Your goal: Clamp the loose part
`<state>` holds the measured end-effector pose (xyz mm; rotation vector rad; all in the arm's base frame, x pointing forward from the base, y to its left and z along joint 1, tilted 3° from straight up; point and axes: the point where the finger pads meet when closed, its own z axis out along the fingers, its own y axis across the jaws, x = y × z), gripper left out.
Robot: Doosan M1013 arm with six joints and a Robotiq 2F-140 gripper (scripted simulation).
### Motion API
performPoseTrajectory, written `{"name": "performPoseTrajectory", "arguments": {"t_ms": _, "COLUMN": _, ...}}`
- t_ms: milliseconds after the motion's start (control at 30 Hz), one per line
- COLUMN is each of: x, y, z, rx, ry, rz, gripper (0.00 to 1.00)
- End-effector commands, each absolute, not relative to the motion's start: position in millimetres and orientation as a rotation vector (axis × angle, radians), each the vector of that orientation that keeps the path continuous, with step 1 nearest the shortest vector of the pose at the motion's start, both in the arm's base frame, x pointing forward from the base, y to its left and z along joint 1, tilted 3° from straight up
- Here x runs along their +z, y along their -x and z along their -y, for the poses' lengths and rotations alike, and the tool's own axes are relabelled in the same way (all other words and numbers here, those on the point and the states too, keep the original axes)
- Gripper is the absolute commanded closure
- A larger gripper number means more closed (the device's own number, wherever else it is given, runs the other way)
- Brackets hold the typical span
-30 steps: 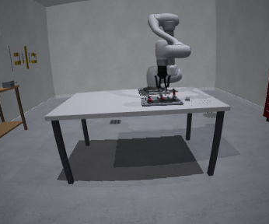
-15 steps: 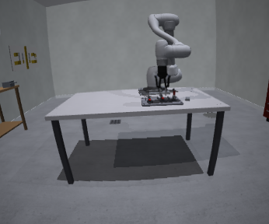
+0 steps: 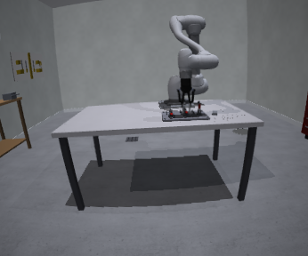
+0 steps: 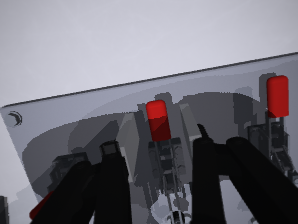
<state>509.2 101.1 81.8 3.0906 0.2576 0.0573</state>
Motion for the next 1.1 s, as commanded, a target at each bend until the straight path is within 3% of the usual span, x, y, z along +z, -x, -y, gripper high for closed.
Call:
{"name": "performPoseTrajectory", "arguments": {"t_ms": 0, "x": 79.5, "y": -509.3, "z": -101.1, "rx": 0.058, "ry": -3.091, "rz": -0.258, "gripper": 0.65}}
{"name": "performPoseTrajectory", "arguments": {"t_ms": 800, "x": 67.3, "y": -509.8, "z": -100.7, "rx": 0.058, "ry": -3.091, "rz": -0.258, "gripper": 0.65}}
{"name": "performPoseTrajectory", "arguments": {"t_ms": 833, "x": 67.3, "y": -509.8, "z": -100.7, "rx": 0.058, "ry": -3.091, "rz": -0.258, "gripper": 0.90}}
{"name": "performPoseTrajectory", "arguments": {"t_ms": 1067, "x": 67.3, "y": -509.8, "z": -100.7, "rx": 0.058, "ry": -3.091, "rz": -0.258, "gripper": 0.90}}
